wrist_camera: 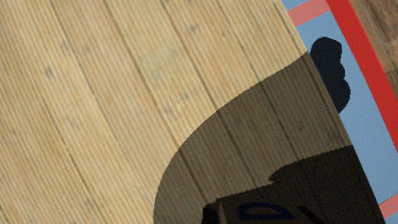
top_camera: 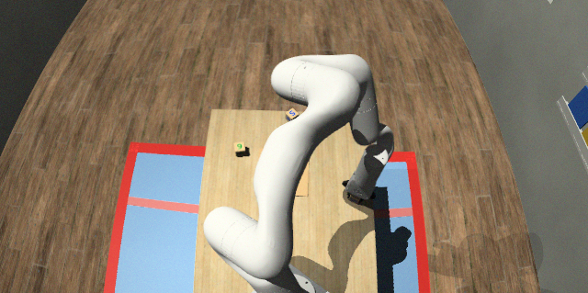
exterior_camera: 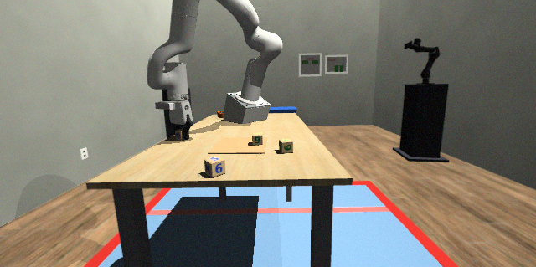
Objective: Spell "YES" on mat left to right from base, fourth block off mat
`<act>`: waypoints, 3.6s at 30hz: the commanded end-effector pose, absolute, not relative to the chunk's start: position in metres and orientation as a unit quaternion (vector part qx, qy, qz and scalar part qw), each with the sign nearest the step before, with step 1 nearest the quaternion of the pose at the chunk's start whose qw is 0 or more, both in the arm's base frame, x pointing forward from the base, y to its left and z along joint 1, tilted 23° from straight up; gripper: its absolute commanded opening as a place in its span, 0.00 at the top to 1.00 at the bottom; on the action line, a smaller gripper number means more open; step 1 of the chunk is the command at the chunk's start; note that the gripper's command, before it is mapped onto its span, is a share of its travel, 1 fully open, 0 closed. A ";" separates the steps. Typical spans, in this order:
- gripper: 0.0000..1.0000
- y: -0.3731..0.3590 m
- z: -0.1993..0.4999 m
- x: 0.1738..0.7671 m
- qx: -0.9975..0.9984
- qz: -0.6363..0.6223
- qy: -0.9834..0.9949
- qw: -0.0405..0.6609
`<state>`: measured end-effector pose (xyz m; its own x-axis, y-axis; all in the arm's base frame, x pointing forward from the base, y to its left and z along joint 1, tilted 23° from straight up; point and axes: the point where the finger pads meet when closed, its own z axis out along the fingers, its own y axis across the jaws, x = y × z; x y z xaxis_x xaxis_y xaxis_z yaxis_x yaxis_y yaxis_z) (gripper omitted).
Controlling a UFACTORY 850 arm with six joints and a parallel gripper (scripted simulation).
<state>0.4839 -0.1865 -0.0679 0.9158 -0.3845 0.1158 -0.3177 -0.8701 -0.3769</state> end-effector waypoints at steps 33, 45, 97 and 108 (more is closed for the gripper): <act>0.59 -0.198 -0.034 0.475 -0.962 -0.095 0.182 0.178; 0.59 -0.217 0.021 0.461 -0.962 -0.095 0.182 0.178; 0.59 0.012 0.120 0.524 -0.789 -0.009 0.582 0.197; 0.59 0.055 0.136 0.521 -0.741 0.007 0.641 0.201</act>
<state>0.5210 0.0474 0.1324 0.2084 -0.9433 -0.2583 -0.9374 -0.1173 -0.3280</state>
